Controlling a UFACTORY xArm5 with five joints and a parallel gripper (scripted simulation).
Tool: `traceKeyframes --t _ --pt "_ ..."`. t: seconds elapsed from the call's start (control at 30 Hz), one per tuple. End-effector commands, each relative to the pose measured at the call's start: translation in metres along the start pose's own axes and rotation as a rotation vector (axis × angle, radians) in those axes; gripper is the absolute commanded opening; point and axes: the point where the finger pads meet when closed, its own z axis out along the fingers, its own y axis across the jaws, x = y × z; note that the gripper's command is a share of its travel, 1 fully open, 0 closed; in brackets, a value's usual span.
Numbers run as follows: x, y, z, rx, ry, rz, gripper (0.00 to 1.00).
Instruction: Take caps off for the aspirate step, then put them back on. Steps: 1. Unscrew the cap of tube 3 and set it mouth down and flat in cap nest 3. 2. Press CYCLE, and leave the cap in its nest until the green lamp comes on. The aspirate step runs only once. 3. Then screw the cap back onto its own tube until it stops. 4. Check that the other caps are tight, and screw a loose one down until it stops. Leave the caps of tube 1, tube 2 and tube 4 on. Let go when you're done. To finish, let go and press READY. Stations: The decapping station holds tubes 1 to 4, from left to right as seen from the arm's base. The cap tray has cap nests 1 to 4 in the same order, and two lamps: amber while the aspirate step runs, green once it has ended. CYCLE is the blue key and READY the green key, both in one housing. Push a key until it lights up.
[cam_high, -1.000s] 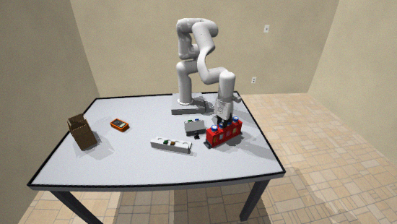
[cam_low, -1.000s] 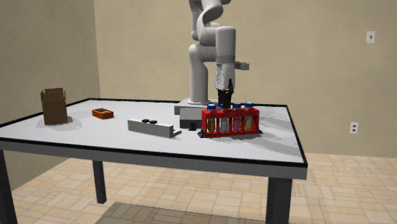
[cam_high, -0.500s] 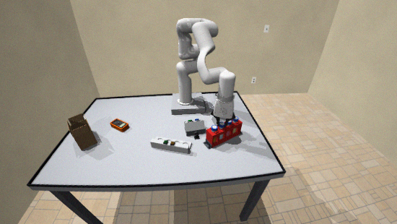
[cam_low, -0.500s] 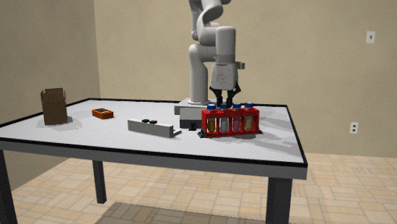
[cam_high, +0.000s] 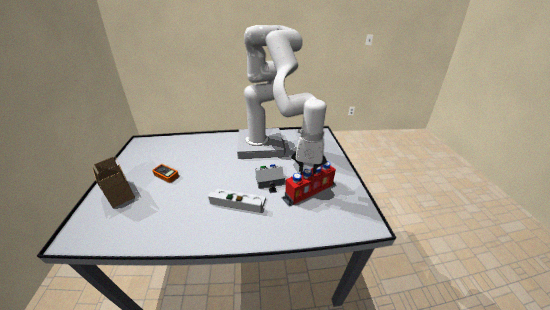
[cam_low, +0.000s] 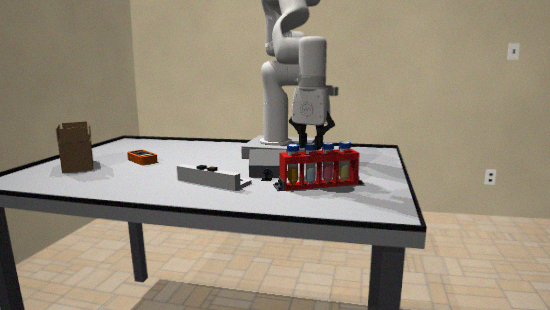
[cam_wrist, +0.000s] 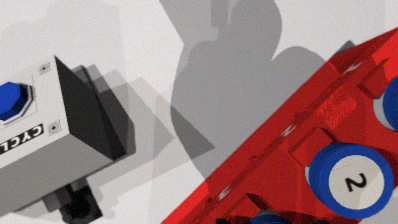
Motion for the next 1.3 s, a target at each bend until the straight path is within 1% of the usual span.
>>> traceKeyframes --t 0.0,0.1,0.17,0.23,0.67,0.73,0.8,1.0,1.27 --pt "-0.0013 0.0013 -0.0016 -0.012 0.005 0.083 0.46" --pt "-0.0013 0.0013 -0.0016 -0.011 0.006 0.313 0.46" --pt "-0.0013 0.0013 -0.0016 -0.011 0.006 0.313 0.46" --pt "-0.0013 0.0013 -0.0016 -0.01 0.007 0.478 0.46" --pt "-0.0013 0.0013 -0.0016 -0.008 0.01 1.096 0.46" --pt "-0.0013 0.0013 -0.0016 -0.008 0.01 1.096 0.46" --pt "-0.0013 0.0013 -0.0016 -0.008 0.011 1.276 0.46" --pt "-0.0013 0.0013 -0.0016 -0.006 0.012 1.549 0.46" --pt "-0.0013 0.0013 -0.0016 -0.006 0.013 1.571 0.46"
